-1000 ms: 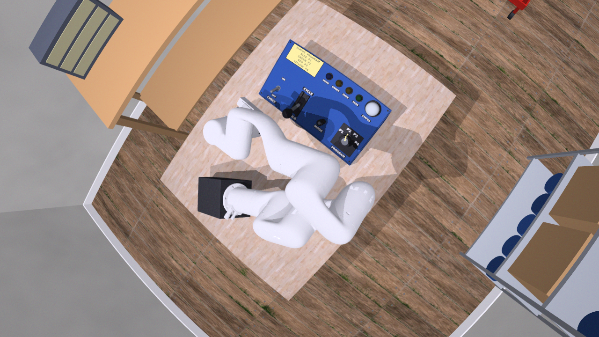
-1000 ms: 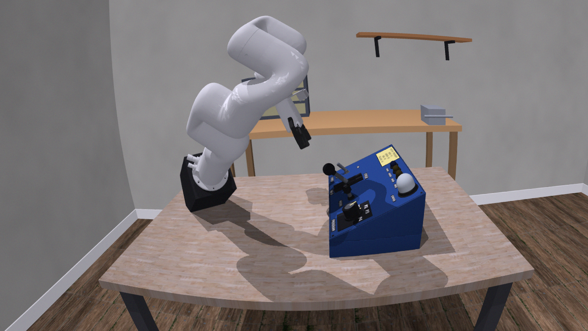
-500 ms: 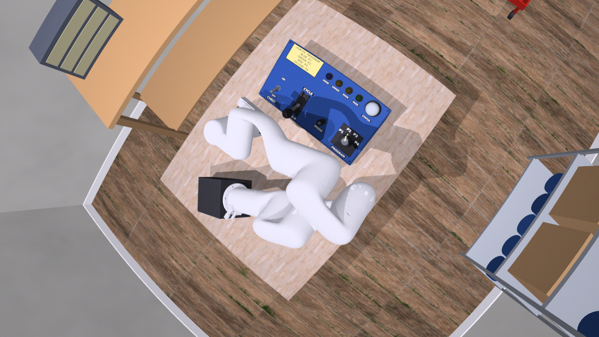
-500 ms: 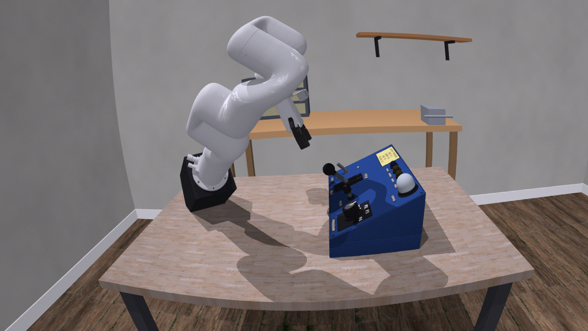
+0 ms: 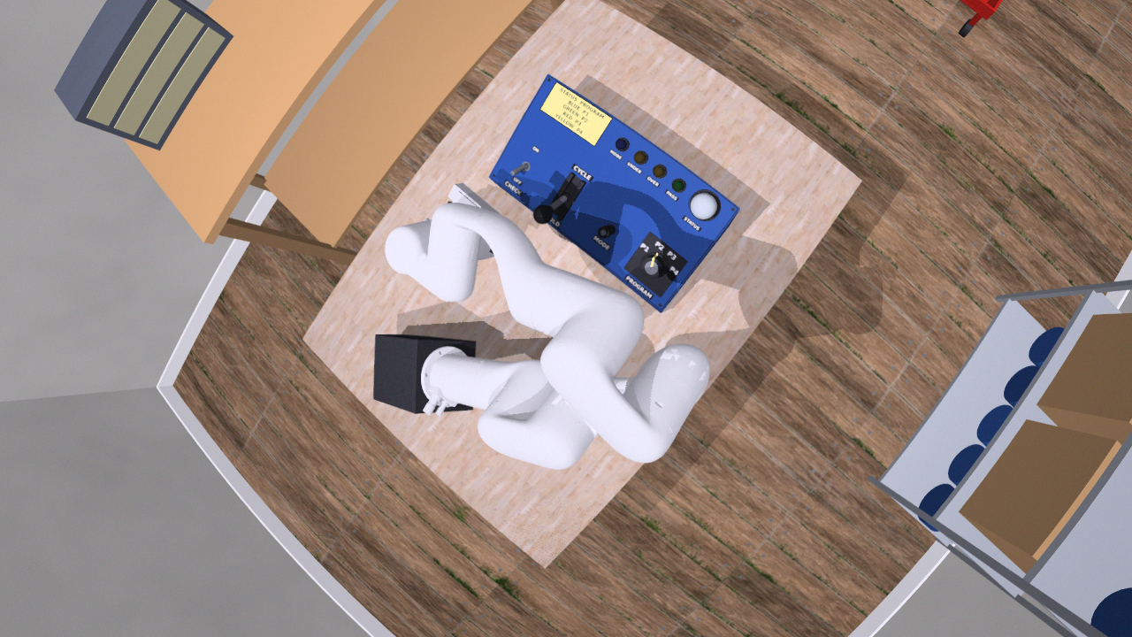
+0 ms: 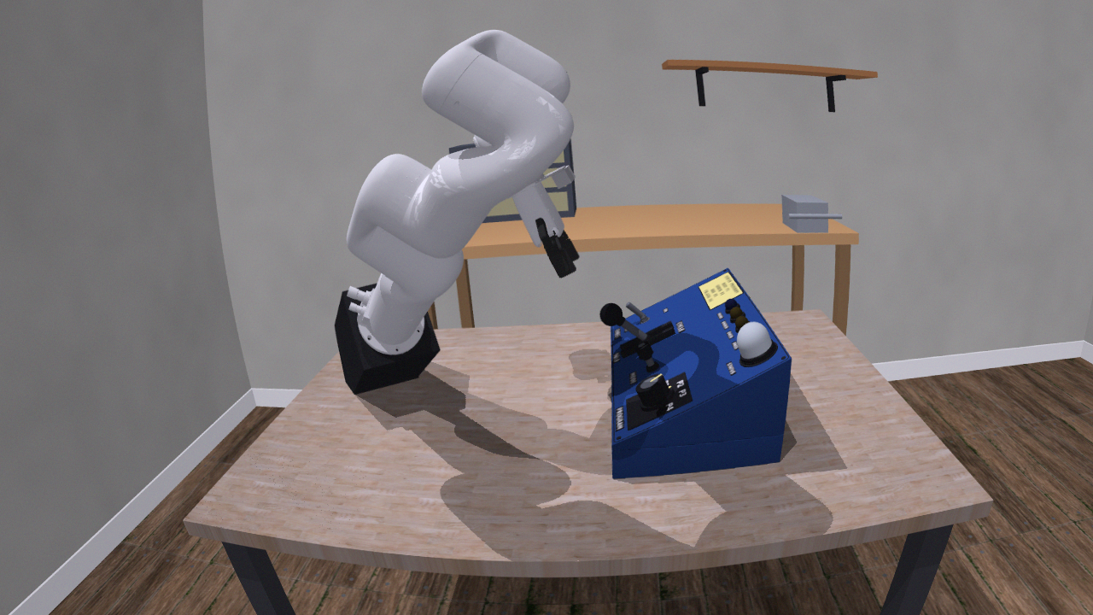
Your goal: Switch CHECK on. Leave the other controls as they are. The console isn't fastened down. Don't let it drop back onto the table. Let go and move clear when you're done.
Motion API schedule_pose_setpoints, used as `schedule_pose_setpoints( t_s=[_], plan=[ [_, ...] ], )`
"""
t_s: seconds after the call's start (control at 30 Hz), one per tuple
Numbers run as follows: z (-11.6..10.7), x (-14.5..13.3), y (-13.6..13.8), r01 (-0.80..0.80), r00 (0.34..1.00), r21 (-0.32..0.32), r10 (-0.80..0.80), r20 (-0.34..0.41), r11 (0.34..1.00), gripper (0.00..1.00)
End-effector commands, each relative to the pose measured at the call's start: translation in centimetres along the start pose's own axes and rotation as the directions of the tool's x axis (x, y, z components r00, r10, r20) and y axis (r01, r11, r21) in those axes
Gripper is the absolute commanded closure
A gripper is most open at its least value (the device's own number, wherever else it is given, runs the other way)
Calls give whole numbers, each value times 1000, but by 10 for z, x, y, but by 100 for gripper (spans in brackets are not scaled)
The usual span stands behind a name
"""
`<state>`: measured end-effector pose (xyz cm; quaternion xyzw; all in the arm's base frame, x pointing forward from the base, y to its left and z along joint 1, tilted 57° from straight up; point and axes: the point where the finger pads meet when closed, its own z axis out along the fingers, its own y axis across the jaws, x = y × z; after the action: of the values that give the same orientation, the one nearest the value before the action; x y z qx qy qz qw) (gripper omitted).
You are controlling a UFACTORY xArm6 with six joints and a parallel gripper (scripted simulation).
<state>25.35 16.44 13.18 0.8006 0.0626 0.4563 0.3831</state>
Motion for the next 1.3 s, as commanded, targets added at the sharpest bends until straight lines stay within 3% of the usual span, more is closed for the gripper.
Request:
schedule_pose_setpoints(
  t_s=[0.0,1.1,1.27],
  plan=[
    [-1,1,-1,-2,1000,2,2,0,1000,0],
    [-1,1,0,-2,1000,2,2,-1,1000,0],
    [-11,17,21,-10,999,-2,10,-33,1000,0]
  ],
)
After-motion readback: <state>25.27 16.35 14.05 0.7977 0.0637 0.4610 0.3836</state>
